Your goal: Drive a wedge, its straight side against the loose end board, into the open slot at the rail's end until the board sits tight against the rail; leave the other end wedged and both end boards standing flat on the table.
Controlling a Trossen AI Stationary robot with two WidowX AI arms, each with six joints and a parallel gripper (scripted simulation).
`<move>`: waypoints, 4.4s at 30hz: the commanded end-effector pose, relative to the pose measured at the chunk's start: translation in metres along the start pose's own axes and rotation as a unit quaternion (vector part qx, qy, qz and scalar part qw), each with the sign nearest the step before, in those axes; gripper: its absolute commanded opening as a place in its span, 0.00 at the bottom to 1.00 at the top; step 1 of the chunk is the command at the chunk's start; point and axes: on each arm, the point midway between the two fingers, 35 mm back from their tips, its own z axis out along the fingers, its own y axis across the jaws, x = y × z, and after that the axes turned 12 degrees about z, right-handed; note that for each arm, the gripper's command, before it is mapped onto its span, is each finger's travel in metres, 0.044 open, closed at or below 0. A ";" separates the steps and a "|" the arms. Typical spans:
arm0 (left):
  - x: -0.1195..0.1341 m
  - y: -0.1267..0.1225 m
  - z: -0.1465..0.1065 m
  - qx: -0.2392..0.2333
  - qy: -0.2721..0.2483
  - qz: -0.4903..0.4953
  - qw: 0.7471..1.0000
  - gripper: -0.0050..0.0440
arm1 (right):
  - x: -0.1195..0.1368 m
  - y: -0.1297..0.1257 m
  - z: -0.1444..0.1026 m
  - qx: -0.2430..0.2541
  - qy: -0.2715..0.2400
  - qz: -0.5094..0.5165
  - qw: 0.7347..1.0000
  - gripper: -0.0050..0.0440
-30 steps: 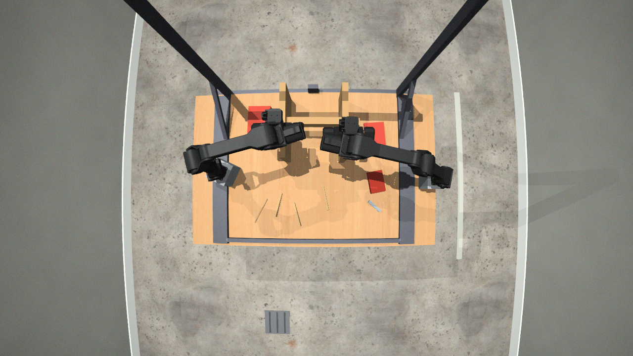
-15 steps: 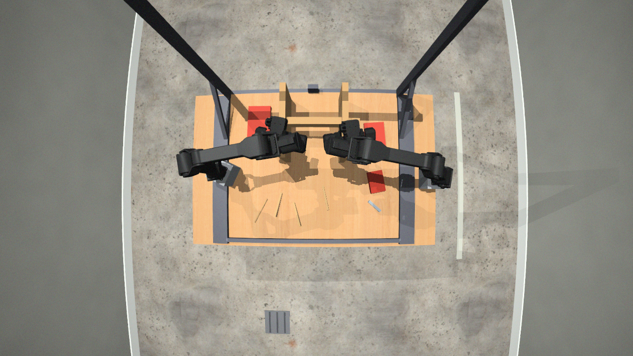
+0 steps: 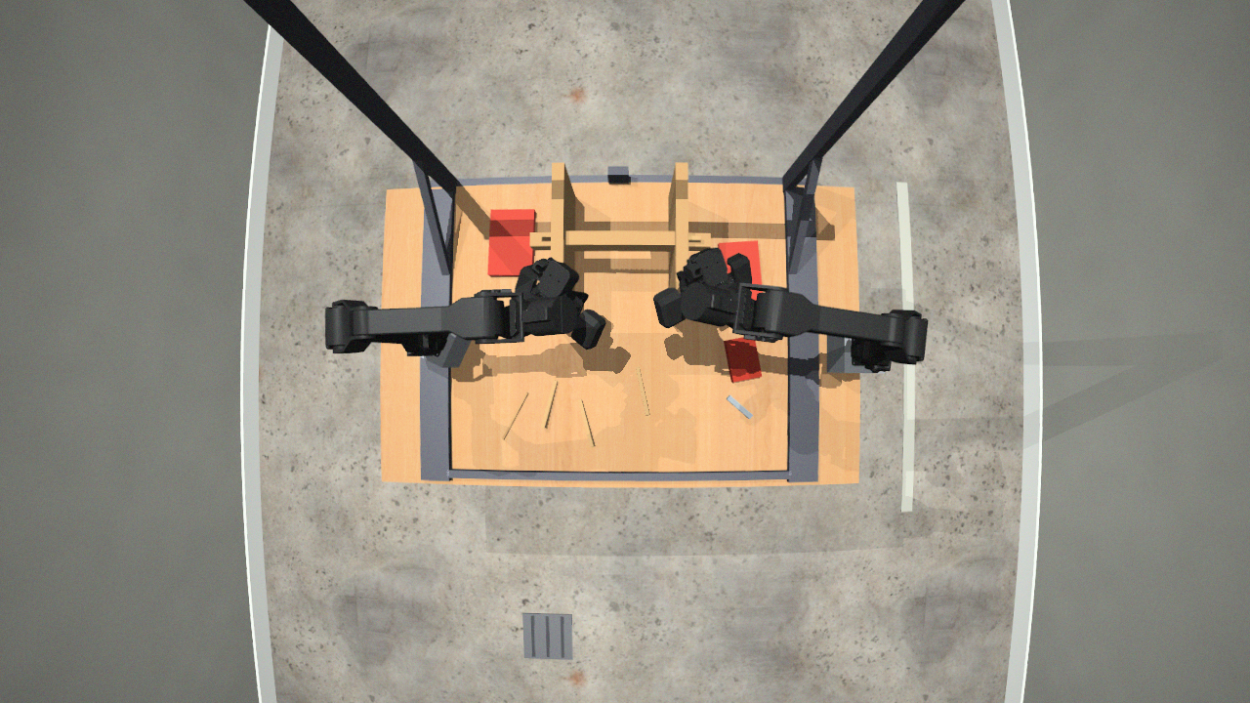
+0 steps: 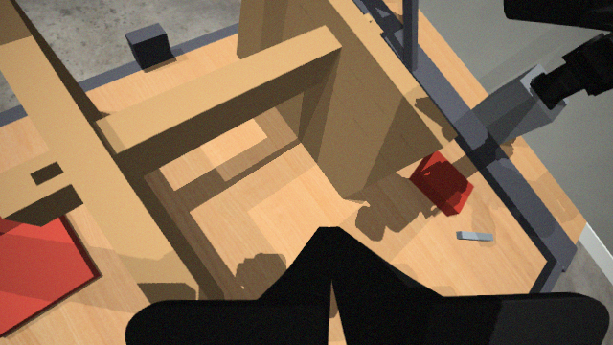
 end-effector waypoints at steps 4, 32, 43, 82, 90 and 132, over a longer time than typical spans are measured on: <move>0.001 0.005 -0.025 -0.073 -0.007 -0.027 0.997 0.10 | 0.002 -0.019 -0.016 0.063 -0.035 0.041 0.997 0.08; 0.013 0.006 -0.062 -0.187 -0.029 -0.100 0.977 0.00 | 0.006 -0.076 -0.006 0.129 -0.025 0.029 0.991 0.00; 0.023 0.002 -0.099 -0.293 -0.074 -0.165 0.939 0.00 | 0.022 -0.120 0.040 0.120 0.051 -0.080 0.988 0.00; 0.060 -0.045 -0.169 -0.475 -0.239 -0.299 0.793 0.00 | 0.172 -0.210 0.221 -0.059 0.243 -0.420 0.872 0.00; 0.056 -0.042 -0.176 -0.480 -0.246 -0.295 0.789 0.00 | 0.143 -0.218 0.203 -0.019 0.227 -0.416 0.880 0.00; 0.056 -0.042 -0.176 -0.480 -0.246 -0.295 0.789 0.00 | 0.193 -0.199 0.248 -0.051 0.235 -0.409 0.881 0.00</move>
